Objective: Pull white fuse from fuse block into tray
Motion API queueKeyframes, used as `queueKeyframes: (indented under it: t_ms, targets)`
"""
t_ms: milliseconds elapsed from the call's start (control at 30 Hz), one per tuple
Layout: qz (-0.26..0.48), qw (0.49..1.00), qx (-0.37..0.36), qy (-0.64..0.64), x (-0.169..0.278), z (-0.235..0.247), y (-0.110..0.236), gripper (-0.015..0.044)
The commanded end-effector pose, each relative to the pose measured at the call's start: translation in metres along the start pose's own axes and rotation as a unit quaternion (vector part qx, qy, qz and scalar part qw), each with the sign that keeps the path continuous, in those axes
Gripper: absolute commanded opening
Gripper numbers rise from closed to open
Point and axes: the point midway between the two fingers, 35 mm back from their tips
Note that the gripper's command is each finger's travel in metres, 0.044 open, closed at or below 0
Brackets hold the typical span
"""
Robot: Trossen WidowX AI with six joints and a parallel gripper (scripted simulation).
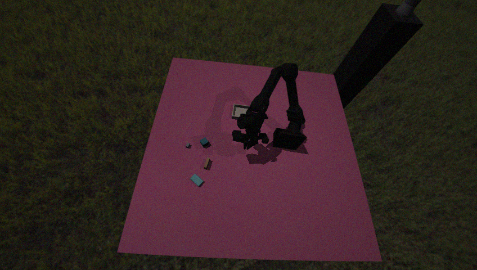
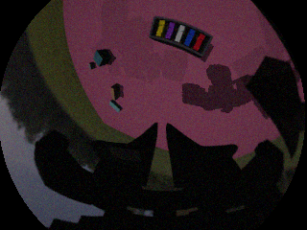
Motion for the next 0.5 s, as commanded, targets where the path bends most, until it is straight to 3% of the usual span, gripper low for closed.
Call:
queueKeyframes:
  t_ms: [0, 133, 467]
  targets:
    - [-0.142, 0.983, 0.033, -0.108, -0.076, 0.016, -0.006, 0.0061]
    - [-0.231, 0.958, 0.049, -0.162, -0.126, 0.022, -0.003, 0.0061]
    - [-0.235, 0.957, 0.049, -0.164, -0.124, 0.018, -0.004, 0.0061]
Point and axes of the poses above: the point midway between the two fingers, 35 mm back from their tips, its own y axis back along the fingers, its own z axis across the jaws, x = y × z, and after that the axes turned 12 degrees about -y, right-handed
